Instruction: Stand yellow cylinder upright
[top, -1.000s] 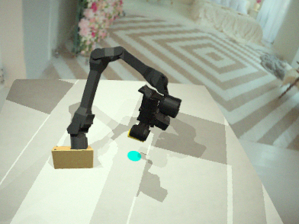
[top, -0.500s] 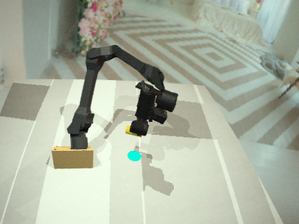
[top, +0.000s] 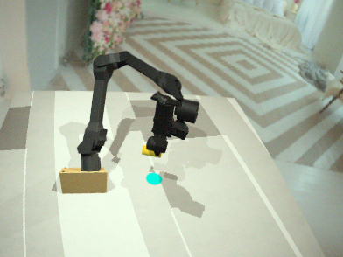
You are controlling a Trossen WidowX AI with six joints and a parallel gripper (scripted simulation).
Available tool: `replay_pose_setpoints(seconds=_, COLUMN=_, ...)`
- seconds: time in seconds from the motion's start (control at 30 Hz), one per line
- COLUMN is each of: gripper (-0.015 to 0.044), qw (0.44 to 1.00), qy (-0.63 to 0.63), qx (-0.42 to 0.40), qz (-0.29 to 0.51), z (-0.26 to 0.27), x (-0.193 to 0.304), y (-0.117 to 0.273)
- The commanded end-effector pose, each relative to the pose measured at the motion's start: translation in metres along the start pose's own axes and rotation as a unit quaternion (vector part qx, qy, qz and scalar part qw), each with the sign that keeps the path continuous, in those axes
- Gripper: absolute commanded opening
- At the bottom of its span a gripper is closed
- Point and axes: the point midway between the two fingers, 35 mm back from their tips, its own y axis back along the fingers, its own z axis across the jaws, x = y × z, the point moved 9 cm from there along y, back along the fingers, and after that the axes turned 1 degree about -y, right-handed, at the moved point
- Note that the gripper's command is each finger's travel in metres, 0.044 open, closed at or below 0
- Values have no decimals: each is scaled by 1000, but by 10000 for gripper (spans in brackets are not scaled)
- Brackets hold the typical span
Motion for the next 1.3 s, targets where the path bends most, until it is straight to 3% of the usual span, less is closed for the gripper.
replay_pose_setpoints(seconds=0.0, gripper=105, qw=1000, qy=1, qx=10, qz=-9, z=2, x=4, y=0)
replay_pose_setpoints(seconds=1.27, gripper=105, qw=991, qy=10, qx=84, qz=-99, z=14, x=35, y=-10)
